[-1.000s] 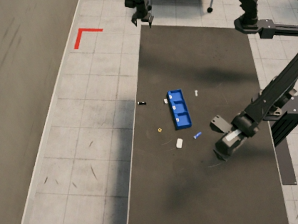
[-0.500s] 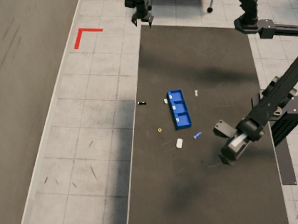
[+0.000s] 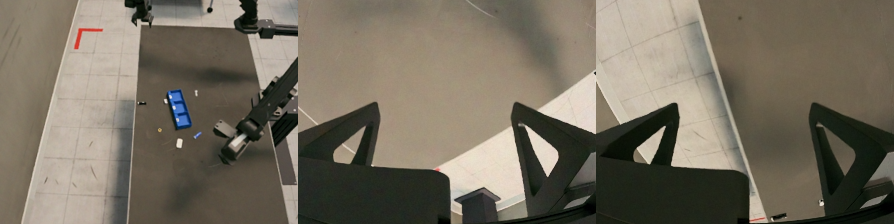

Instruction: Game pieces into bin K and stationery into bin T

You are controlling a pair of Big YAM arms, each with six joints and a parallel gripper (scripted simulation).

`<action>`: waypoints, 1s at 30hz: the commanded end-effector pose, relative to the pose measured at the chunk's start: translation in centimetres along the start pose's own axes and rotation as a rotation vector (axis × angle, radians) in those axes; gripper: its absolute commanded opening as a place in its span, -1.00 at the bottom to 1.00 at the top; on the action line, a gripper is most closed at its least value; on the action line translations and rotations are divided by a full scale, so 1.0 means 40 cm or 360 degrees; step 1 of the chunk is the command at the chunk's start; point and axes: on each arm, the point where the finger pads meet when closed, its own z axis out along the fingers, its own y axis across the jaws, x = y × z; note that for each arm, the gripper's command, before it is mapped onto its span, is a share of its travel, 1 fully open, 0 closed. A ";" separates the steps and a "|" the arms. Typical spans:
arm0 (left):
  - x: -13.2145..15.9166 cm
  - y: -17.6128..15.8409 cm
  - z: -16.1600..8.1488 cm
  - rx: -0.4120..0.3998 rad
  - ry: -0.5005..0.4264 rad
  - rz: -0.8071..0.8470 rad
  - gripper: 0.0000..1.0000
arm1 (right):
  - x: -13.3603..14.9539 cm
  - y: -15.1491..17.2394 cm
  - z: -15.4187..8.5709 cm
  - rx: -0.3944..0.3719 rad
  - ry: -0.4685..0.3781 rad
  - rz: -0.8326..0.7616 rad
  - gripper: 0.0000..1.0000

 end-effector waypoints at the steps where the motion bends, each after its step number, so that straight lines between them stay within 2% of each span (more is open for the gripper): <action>1: 0.007 -0.006 -0.013 -0.0005 0.0001 0.0000 1.00 | 0.000 0.000 -0.001 0.0000 0.0000 0.0000 1.00; 26: 0.007 -0.006 -0.013 -0.0005 0.0001 0.0000 1.00 | 0.000 0.000 -0.001 0.0000 0.0000 0.0000 1.00; 27: 0.007 -0.006 -0.013 -0.0005 0.0001 0.0000 1.00 | 0.001 0.015 -0.075 -0.0036 -0.0004 0.0003 1.00; 28: 0.007 -0.006 -0.013 -0.0005 0.0001 0.0000 1.00 | 0.011 0.014 -0.098 -0.0038 -0.0004 0.0001 1.00; 30: 0.007 -0.006 -0.013 -0.0005 0.0001 0.0000 1.00 | 0.011 0.014 -0.098 -0.0038 -0.0004 0.0001 1.00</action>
